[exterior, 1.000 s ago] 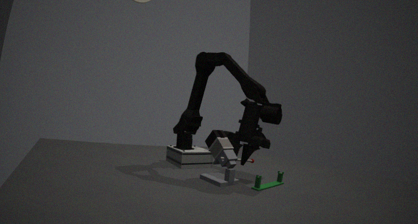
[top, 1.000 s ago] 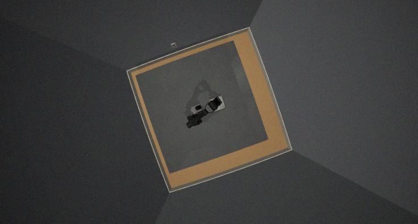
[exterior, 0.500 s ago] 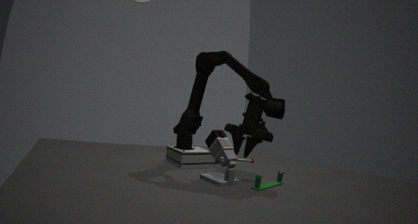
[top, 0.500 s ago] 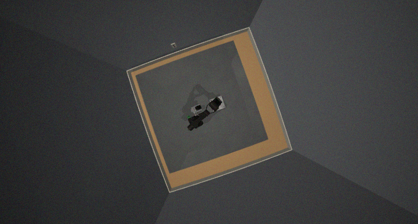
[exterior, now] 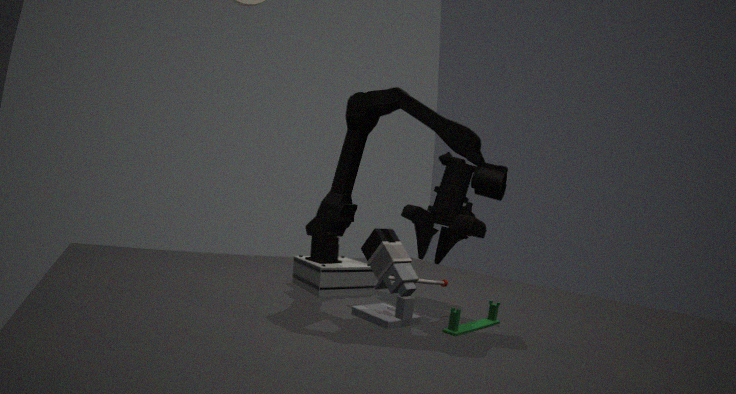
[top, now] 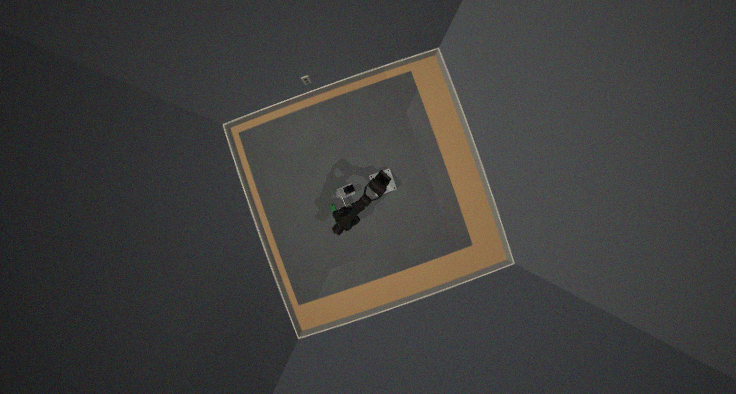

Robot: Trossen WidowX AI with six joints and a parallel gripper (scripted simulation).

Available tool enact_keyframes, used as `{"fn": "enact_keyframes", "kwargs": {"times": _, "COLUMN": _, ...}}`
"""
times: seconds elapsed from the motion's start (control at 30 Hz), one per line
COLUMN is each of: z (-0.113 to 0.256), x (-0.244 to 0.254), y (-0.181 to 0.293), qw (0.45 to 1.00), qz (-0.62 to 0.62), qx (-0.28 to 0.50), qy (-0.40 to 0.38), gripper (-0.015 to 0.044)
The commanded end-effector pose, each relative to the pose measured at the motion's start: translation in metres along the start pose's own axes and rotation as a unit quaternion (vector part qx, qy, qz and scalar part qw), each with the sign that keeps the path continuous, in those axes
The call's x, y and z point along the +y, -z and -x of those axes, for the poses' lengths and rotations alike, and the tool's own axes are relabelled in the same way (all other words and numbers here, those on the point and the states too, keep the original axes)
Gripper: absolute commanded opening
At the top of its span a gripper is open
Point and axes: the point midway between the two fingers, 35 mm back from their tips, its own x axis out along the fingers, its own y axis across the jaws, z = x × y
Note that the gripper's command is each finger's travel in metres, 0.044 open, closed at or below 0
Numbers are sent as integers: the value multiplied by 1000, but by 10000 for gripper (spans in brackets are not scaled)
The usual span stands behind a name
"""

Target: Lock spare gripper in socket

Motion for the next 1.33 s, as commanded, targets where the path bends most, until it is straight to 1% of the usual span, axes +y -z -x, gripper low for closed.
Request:
{"fn": "enact_keyframes", "kwargs": {"times": 0.0, "z": 10, "x": 0, "y": -4, "qw": 1000, "qz": -1, "qx": -1, "qy": 1, "gripper": 200}}
{"fn": "enact_keyframes", "kwargs": {"times": 0.23, "z": 24, "x": 3, "y": -9, "qw": 1000, "qz": 4, "qx": 4, "qy": -4, "gripper": 200}}
{"fn": "enact_keyframes", "kwargs": {"times": 0.27, "z": 16, "x": 4, "y": -6, "qw": 1000, "qz": 5, "qx": 6, "qy": -6, "gripper": 226}}
{"fn": "enact_keyframes", "kwargs": {"times": 0.53, "z": 16, "x": 4, "y": -6, "qw": 1000, "qz": 5, "qx": 6, "qy": -6, "gripper": 436}}
{"fn": "enact_keyframes", "kwargs": {"times": 1.3, "z": 16, "x": 4, "y": -6, "qw": 1000, "qz": 5, "qx": 6, "qy": -6, "gripper": 440}}
